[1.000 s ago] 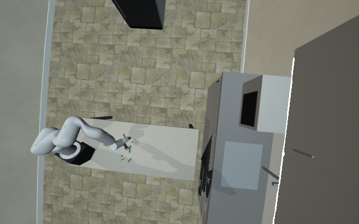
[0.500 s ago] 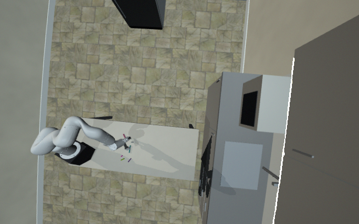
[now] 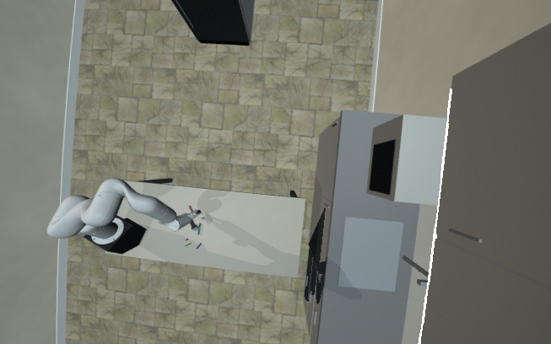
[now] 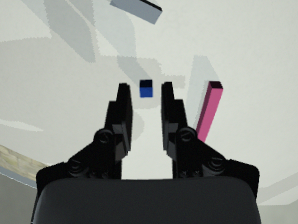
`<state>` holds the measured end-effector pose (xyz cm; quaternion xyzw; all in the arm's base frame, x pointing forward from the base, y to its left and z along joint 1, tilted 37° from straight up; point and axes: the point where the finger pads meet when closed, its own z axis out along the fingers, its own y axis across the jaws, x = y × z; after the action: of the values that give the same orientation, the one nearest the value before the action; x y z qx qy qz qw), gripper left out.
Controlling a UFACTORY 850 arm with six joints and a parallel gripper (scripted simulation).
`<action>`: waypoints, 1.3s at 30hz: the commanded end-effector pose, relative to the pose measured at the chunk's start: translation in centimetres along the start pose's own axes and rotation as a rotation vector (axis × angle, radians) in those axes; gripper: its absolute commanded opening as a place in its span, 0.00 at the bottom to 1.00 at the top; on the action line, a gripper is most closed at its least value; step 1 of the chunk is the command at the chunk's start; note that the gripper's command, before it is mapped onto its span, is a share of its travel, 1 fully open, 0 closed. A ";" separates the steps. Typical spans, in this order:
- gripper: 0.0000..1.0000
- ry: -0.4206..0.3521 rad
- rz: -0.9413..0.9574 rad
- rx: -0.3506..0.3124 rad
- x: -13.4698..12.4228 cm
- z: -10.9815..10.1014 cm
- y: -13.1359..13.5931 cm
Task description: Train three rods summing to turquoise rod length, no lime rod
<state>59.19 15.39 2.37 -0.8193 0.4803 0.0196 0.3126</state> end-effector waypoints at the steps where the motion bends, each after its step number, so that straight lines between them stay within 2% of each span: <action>1: 0.24 0.001 0.000 0.001 0.0 0.0 -0.1; 20: 0.24 0.001 0.000 0.001 0.0 0.0 -0.1; 39: 0.24 0.001 0.000 0.001 0.0 1.2 -0.1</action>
<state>59.50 16.01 1.44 -0.8193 0.4803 0.0197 0.3126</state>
